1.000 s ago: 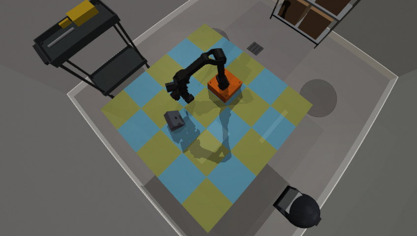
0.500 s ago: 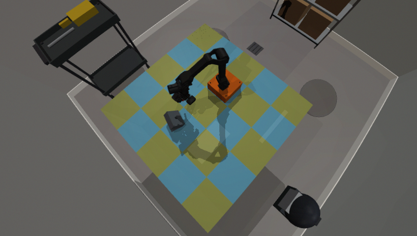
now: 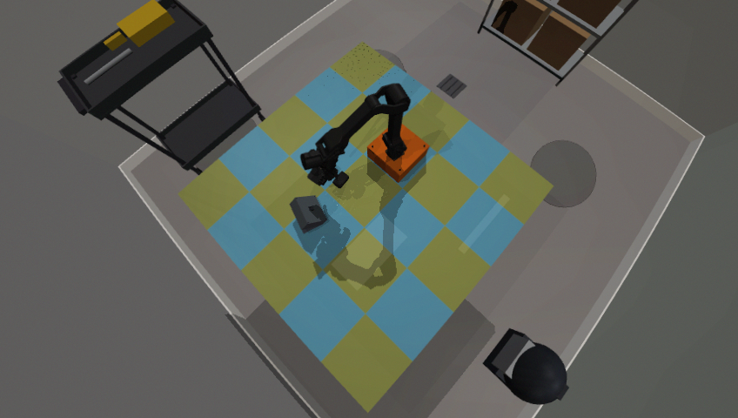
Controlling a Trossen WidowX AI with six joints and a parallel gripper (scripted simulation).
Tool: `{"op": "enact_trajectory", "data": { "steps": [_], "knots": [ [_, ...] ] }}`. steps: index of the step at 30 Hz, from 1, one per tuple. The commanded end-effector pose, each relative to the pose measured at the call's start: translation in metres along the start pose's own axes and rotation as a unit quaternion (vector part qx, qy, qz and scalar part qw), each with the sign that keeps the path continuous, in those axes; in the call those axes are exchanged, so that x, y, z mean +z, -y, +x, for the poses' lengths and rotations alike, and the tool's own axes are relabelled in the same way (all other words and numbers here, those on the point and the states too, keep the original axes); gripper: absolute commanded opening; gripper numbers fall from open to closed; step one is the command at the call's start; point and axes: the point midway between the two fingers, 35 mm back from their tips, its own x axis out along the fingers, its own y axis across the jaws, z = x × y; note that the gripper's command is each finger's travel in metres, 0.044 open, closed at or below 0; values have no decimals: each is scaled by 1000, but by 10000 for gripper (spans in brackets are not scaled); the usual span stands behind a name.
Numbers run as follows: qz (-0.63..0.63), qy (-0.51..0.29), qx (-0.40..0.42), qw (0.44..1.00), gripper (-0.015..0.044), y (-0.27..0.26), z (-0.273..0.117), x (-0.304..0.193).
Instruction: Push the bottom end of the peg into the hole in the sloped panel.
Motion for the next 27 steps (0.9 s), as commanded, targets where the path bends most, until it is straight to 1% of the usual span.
{"op": "enact_trajectory", "data": {
  "steps": [1, 27],
  "knots": [
    [-16, 8, -6, 1000, 0, -3, 0, 1],
    [-107, 79, -51, 990, 0, -23, -6, 19]
  ]
}}
